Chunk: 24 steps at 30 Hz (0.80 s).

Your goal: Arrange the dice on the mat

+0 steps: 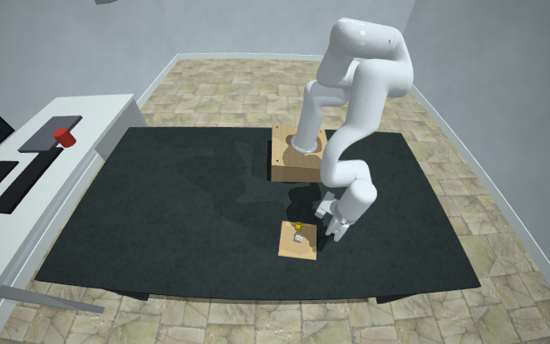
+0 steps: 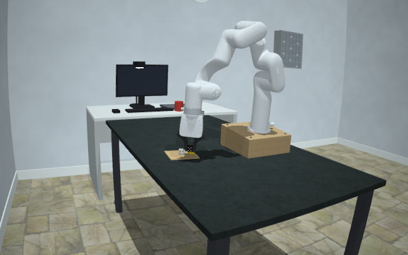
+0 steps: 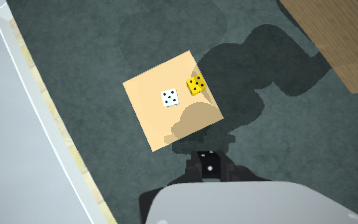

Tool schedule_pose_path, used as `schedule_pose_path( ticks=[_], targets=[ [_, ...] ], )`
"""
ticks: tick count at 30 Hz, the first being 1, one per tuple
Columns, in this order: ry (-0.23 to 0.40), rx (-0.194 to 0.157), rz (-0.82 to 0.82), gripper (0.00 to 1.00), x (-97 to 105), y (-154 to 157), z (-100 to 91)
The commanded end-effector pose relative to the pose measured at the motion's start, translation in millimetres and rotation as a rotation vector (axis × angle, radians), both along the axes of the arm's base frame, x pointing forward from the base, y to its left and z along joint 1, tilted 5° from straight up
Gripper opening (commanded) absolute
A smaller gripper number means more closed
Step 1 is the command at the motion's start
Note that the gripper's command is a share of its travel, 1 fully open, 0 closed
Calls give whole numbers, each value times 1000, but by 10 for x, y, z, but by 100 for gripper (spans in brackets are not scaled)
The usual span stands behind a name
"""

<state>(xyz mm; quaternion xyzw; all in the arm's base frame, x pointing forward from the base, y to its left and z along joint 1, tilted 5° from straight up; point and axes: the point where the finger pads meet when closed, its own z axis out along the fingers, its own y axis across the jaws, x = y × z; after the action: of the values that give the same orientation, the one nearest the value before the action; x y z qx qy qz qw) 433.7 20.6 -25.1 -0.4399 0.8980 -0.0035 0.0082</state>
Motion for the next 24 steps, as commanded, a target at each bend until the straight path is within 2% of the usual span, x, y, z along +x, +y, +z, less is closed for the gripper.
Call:
schedule_pose_path(
  ticks=[1,4,7,19,21,24],
  targets=[
    [-5,0,0,21,13,-22,290],
    [-5,0,0,21,10,-34,444],
    [-4,0,0,21,9,-40,508],
    [-4,0,-7,21,11,-38,513],
    [-5,1,-47,21,24,-23,508],
    [-5,4,-190,21,71,30,493]
  ],
)
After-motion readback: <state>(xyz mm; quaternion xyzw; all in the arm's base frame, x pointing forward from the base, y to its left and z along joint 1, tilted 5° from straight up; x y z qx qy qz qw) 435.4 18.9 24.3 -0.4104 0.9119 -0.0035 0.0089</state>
